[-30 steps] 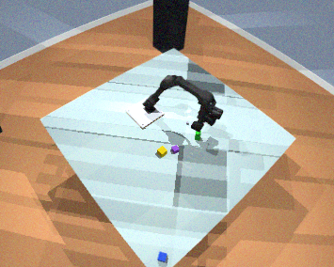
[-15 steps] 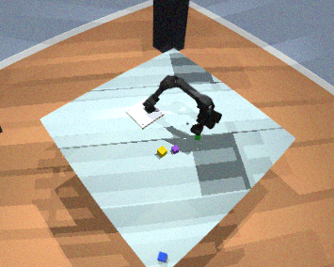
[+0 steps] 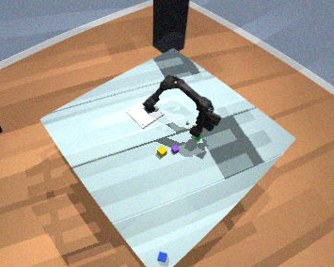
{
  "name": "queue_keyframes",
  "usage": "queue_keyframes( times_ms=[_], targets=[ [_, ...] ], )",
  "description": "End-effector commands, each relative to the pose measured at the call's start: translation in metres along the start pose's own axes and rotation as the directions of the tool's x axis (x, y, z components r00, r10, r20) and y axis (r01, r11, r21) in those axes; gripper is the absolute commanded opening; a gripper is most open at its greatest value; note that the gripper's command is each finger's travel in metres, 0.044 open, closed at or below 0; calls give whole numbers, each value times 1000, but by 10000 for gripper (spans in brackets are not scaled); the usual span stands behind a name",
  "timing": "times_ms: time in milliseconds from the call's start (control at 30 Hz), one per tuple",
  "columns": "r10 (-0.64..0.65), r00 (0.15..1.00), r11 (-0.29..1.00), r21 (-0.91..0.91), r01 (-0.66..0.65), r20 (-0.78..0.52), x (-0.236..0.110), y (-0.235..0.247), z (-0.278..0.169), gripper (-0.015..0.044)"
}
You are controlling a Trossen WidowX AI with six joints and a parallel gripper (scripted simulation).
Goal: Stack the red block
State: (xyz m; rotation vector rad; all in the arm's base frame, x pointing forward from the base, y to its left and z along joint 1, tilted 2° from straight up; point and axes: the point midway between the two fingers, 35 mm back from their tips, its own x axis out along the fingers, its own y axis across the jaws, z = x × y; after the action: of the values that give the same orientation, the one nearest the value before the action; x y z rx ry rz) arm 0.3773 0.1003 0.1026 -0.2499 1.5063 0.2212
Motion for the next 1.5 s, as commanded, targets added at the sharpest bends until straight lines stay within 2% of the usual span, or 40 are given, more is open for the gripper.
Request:
queue_keyframes(
  times_ms=[0,333,900,1467],
  targets=[
    [-3,1000,1000,-4,3,1,0,-1,0,0],
    [-3,1000,1000,-4,3,1,-6,0,0,0],
    [0,1000,1000,0,0,-5,0,0,-1,440],
    [0,1000,1000,0,0,-5,0,0,-1,440]
  ],
)
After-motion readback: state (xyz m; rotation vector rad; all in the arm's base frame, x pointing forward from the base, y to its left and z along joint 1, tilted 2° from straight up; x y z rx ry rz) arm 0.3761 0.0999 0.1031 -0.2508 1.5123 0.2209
